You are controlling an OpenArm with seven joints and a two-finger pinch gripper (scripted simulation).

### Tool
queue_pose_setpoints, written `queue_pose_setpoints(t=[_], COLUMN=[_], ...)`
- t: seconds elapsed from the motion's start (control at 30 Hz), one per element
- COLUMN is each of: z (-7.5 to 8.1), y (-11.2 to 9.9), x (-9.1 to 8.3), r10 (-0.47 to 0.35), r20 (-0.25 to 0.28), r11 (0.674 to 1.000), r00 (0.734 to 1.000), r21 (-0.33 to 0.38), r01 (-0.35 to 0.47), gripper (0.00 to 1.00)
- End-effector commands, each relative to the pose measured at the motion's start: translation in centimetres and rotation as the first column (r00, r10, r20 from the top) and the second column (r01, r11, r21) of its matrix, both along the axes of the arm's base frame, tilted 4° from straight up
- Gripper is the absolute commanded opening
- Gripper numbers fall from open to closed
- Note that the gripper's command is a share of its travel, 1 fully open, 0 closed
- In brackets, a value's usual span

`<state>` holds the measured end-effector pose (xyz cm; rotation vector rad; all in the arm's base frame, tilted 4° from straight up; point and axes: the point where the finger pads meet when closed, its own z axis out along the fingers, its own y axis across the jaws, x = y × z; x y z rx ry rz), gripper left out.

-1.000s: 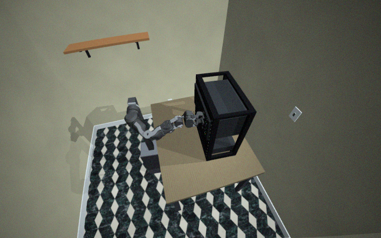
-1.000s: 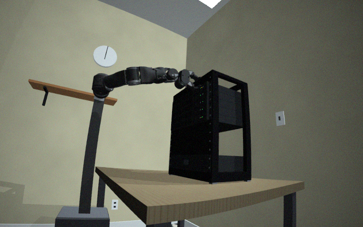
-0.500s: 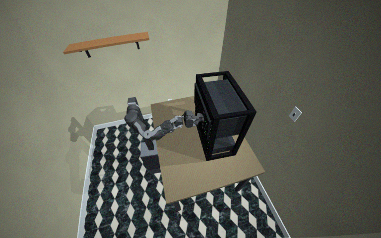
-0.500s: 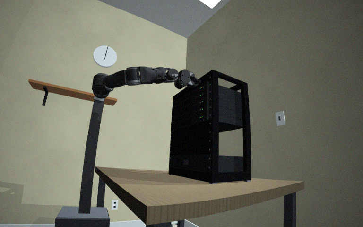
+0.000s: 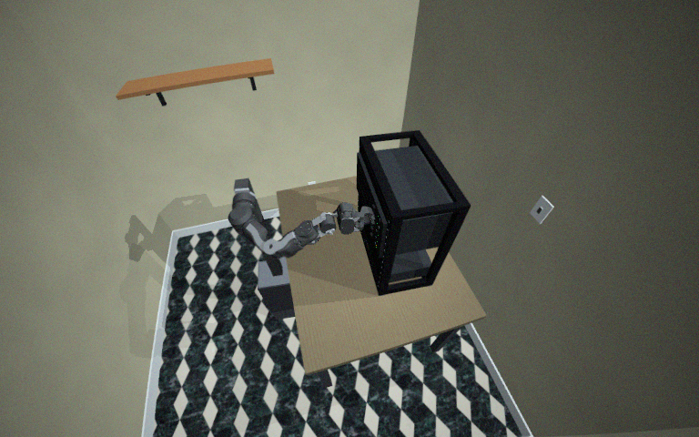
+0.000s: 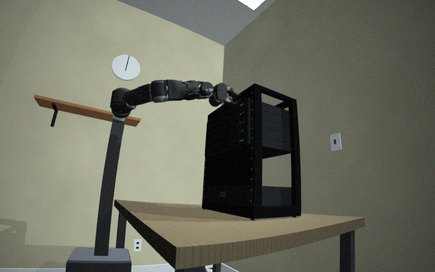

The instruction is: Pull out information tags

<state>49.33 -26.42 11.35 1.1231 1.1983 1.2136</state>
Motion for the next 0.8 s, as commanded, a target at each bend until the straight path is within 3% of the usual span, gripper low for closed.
queue_pose_setpoints(t=[0.0,0.17,0.37,0.43,0.77], z=[-0.1,-1.2,-3.8,-3.8,-11.1], y=[0.1,0.2,0.9,0.9,3.0], x=[0.0,-0.4,-1.3,-1.3,-3.7], r10=[0.002,-0.004,-0.005,-0.005,-0.004], r20=[-0.002,-0.002,0.008,0.008,0.011], r11=[1.000,1.000,1.000,1.000,1.000], r00=[1.000,1.000,1.000,1.000,1.000], r21=[0.001,0.004,0.004,0.004,0.003], r01=[-0.002,0.004,0.005,0.005,0.004], gripper=[0.10,0.10,0.10,0.10,0.10])
